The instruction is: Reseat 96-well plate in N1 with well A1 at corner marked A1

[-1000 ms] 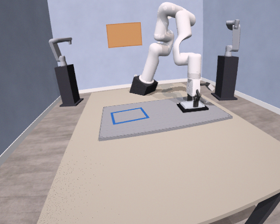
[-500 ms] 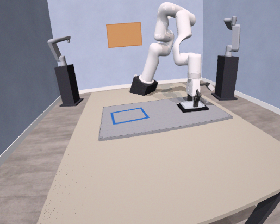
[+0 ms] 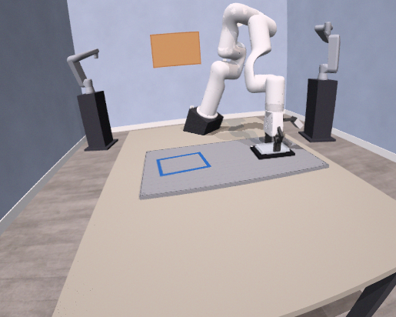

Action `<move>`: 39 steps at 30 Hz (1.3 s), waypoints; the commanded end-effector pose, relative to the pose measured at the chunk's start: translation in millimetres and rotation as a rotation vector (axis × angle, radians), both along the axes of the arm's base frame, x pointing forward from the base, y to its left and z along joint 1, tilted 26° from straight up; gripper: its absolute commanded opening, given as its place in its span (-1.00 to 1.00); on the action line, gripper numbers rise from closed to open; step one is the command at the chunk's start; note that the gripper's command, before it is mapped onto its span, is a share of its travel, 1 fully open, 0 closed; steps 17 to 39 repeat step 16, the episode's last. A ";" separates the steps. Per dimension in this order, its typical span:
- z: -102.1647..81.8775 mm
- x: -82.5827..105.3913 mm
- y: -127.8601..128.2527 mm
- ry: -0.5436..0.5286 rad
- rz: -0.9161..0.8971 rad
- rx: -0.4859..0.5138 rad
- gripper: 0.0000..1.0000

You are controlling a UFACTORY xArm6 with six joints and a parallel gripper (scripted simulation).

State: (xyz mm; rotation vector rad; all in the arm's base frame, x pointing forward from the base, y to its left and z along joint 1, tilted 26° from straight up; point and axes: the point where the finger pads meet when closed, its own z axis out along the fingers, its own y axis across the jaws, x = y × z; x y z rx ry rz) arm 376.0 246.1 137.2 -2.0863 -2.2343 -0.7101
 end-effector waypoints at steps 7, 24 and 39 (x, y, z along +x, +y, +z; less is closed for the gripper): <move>8.4 -1.6 -2.2 -0.003 0.000 0.002 1.00; 8.4 -1.6 -2.2 -0.003 0.000 0.002 1.00; 8.4 -1.6 -2.2 -0.003 0.000 0.002 1.00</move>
